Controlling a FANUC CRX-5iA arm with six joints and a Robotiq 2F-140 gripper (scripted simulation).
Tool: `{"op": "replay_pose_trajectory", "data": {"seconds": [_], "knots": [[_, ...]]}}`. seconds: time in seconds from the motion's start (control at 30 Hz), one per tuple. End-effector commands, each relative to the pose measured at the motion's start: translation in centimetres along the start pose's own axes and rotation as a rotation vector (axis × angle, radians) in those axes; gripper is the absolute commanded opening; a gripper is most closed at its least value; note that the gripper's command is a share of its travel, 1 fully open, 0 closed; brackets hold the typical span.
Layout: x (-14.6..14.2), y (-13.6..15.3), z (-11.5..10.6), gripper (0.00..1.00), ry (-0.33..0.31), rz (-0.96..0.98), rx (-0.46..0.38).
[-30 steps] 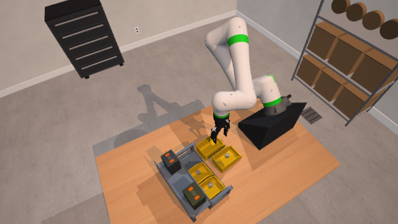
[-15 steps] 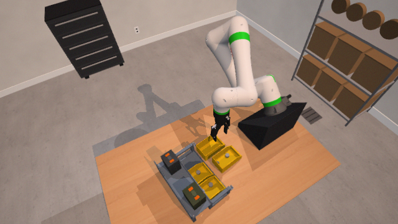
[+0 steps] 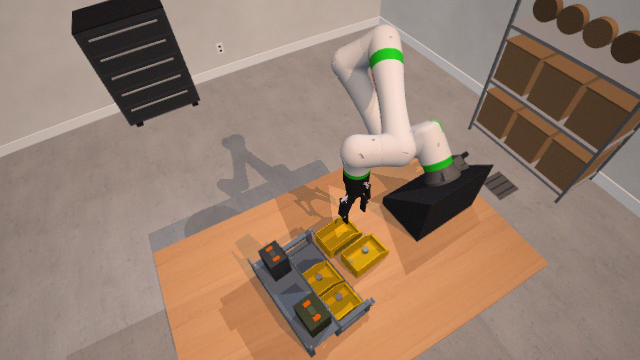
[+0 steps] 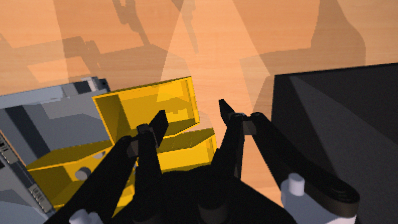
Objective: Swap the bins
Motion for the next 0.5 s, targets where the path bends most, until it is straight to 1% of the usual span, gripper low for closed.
{"op": "replay_pose_trajectory", "data": {"seconds": [0.0, 0.4, 0.43, 0.47], "knots": [[-0.05, 0.02, -0.39, 0.62, -0.001, 0.0, 0.0], [-0.04, 0.02, -0.71, 0.62, -0.001, 0.0, 0.0], [-0.04, 0.02, -0.71, 0.1, -0.001, 0.0, 0.0], [-0.04, 0.02, -0.71, 0.1, -0.001, 0.0, 0.0]]}}
Point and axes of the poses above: the point where the finger pads meet when closed, its own z axis out along the fingers, its own x axis across the jaws, y = z × x, the point moved 3 cm from there along -z, back along the fingers, and after that the axes turned 11 degrees about z, right-handed, at the moved point
